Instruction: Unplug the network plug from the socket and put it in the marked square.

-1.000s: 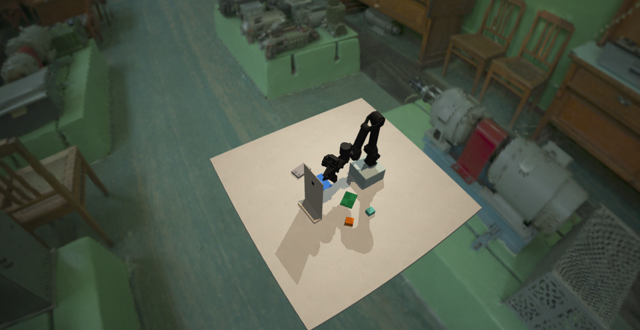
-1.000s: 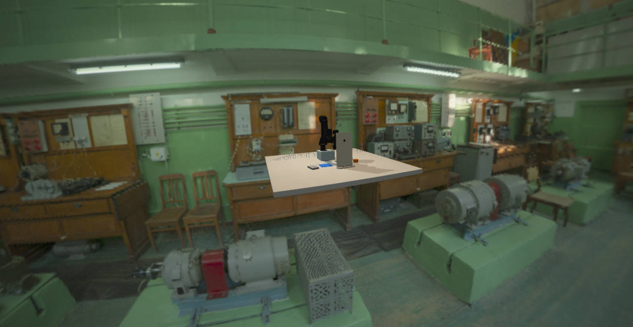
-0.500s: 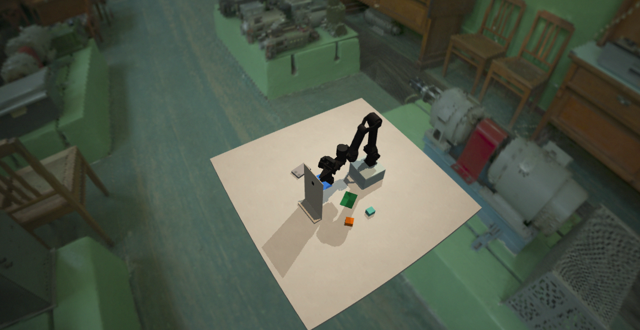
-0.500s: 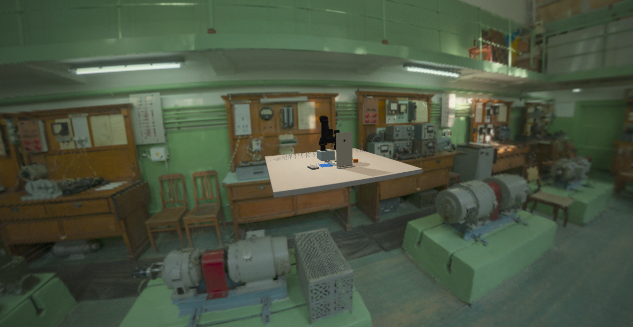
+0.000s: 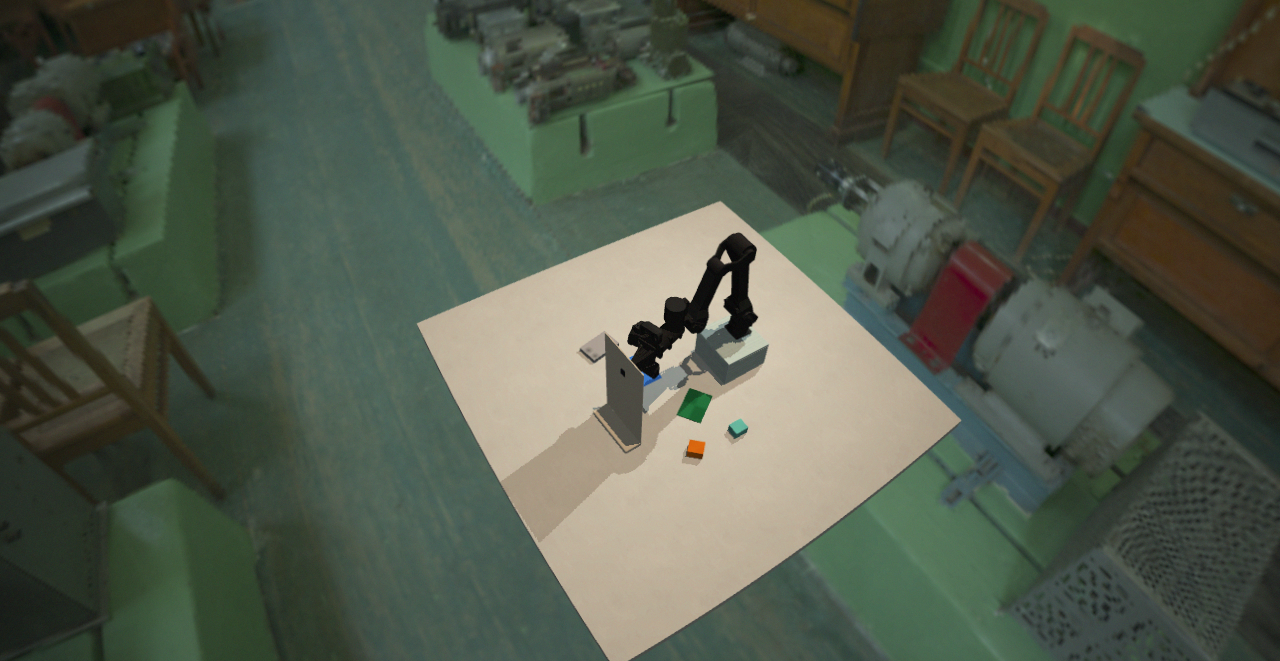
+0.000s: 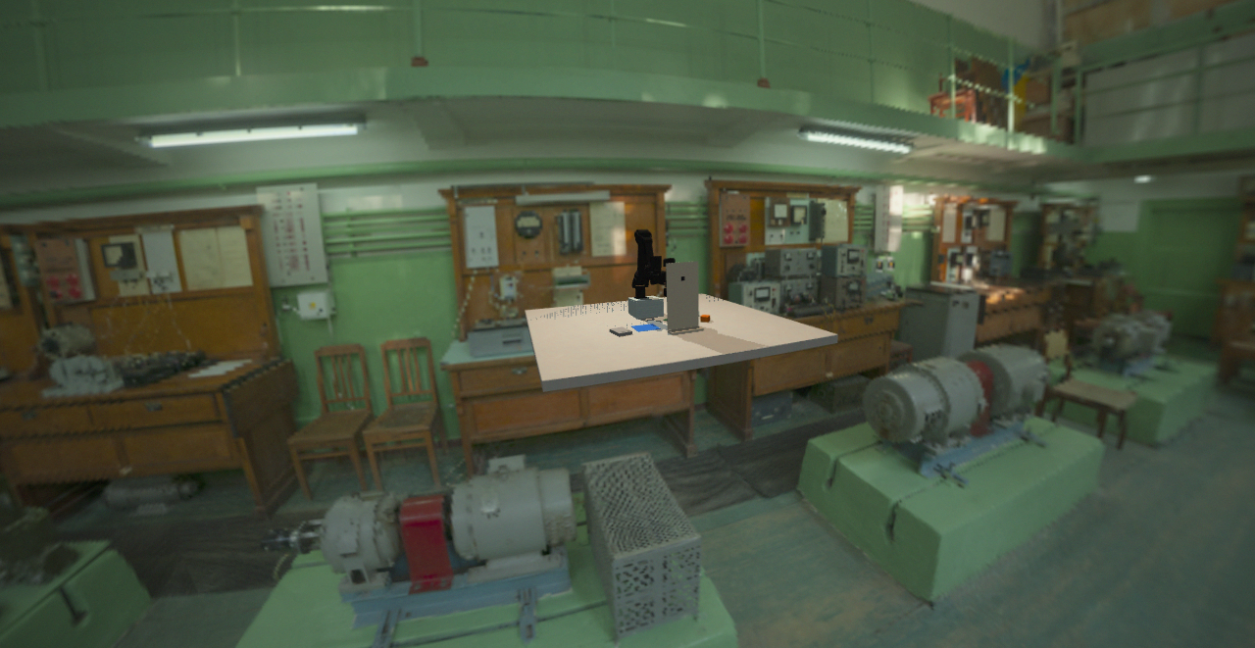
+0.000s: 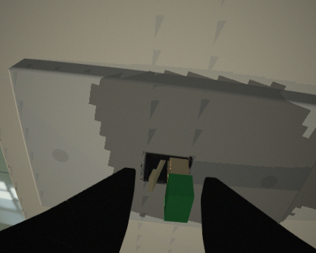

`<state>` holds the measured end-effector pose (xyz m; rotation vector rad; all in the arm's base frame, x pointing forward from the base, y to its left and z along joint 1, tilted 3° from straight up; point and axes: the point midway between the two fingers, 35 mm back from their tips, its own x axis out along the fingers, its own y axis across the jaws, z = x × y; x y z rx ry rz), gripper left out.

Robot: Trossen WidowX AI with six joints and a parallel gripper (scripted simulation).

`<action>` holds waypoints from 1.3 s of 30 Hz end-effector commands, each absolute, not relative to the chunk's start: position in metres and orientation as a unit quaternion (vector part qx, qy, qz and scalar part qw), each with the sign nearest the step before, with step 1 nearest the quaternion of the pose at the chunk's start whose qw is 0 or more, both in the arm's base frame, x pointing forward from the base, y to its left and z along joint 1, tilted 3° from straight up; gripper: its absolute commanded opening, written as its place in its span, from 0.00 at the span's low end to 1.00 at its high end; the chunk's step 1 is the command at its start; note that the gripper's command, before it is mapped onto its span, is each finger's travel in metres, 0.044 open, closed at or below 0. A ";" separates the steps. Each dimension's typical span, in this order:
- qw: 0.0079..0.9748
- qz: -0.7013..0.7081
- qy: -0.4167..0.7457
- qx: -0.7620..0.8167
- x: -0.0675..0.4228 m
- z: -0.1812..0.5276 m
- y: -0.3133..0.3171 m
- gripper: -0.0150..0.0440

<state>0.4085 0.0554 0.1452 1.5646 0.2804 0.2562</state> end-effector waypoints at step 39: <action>0.691 0.111 0.127 0.703 0.395 0.144 0.054 0.25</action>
